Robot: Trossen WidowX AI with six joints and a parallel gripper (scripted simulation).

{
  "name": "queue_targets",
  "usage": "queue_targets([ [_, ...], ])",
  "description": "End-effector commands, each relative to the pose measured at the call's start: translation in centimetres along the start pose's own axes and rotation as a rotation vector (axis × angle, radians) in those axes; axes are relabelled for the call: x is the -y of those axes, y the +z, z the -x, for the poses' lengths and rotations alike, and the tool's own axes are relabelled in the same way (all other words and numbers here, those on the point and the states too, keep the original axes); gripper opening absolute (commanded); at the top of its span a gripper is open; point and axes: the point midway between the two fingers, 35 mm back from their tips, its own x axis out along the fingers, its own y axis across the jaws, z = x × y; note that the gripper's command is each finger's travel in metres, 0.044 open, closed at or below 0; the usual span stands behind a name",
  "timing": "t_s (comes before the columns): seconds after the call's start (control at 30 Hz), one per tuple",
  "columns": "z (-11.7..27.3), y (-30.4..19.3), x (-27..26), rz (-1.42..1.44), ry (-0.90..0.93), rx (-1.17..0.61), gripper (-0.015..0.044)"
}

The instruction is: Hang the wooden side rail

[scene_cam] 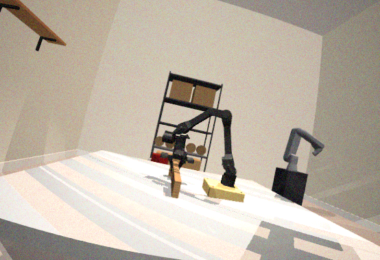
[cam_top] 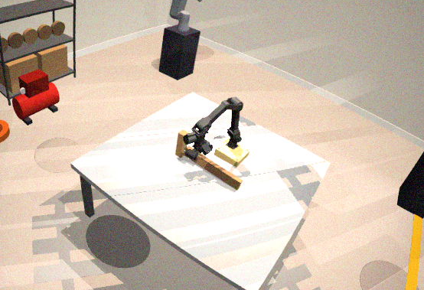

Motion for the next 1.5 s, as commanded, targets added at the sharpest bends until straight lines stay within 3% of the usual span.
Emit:
queue_targets([
  [0.0, 0.38, -0.24, 0.27, 0.005, -0.01, -0.007, 0.0],
  [1.47, 0.4, -0.71, 0.26, 0.005, -0.01, -0.007, 0.0],
])
